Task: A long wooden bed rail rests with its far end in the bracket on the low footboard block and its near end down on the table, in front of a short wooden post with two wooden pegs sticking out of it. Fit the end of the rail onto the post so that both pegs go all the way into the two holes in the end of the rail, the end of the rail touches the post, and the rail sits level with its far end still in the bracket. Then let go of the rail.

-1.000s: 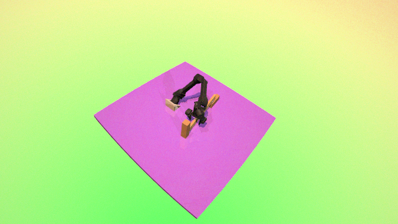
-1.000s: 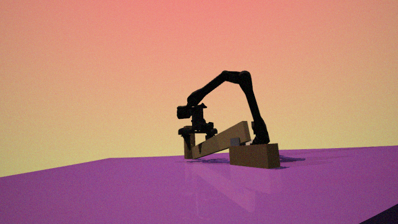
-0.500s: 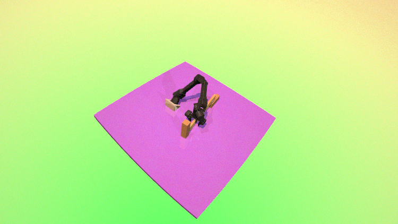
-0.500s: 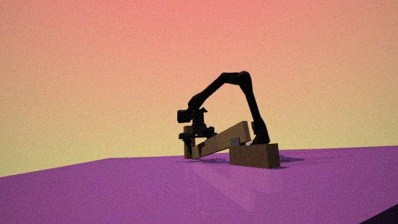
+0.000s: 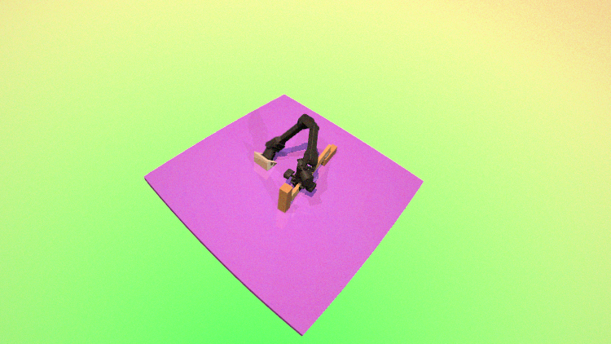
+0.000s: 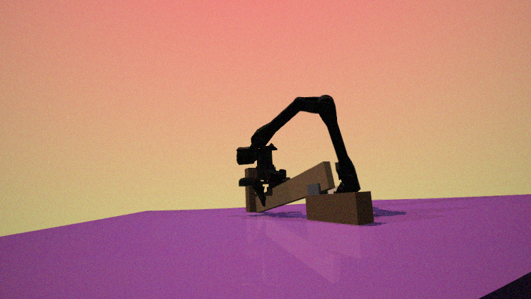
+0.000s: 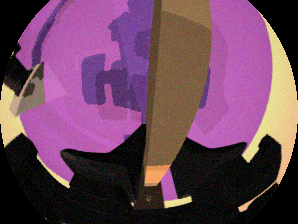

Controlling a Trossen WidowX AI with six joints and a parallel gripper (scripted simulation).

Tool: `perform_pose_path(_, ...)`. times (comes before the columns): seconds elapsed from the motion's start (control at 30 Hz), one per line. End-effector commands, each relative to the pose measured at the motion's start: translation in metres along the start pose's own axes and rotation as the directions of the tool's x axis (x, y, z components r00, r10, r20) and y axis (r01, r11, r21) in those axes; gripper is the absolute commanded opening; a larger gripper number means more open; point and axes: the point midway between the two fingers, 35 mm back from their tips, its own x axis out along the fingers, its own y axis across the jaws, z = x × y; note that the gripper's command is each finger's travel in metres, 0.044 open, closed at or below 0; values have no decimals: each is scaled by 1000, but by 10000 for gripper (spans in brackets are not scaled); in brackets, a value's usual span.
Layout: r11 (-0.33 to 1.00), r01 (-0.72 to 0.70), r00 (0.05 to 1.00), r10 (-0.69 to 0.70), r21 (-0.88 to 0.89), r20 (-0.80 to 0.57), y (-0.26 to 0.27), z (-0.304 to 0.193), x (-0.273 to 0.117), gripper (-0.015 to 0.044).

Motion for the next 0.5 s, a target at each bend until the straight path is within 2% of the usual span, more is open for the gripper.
perform_pose_path(0.0,1000,0,1000,0,6,9,1,0,2,39)
perform_pose_path(0.07,1000,0,1000,0,6,9,1,0,2,26)
perform_pose_path(0.1,1000,0,1000,0,6,9,1,0,2,0)
perform_pose_path(0.47,1000,0,1000,0,6,9,1,0,2,0)
